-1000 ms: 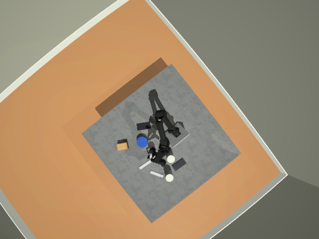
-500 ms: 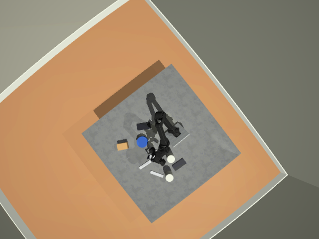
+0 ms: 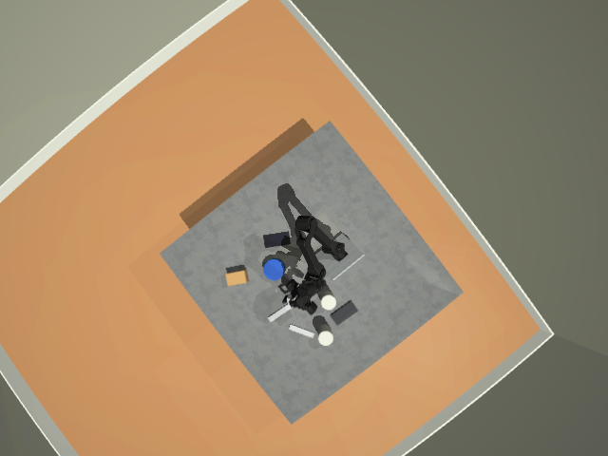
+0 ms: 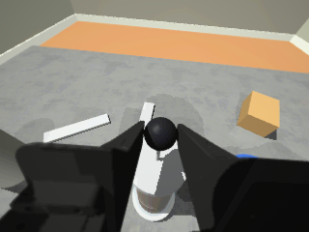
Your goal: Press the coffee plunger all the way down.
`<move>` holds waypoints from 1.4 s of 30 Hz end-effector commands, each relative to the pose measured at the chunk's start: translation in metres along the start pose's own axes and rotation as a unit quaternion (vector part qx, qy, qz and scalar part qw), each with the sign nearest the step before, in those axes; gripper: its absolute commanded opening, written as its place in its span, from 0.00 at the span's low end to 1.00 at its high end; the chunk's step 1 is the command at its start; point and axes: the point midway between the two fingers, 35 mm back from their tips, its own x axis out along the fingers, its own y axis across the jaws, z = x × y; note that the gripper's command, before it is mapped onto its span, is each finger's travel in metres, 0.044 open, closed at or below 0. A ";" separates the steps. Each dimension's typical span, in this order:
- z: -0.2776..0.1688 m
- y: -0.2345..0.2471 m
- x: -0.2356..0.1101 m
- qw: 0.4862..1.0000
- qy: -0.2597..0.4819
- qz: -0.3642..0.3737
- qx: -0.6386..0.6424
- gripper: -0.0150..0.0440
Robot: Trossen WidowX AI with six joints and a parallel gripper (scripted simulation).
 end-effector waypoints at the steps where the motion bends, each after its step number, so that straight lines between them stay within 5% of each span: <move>1: -0.019 -0.001 0.007 1.000 0.023 -0.002 -0.020 0.46; 42: -0.011 0.003 0.010 1.000 0.016 -0.001 -0.014 0.46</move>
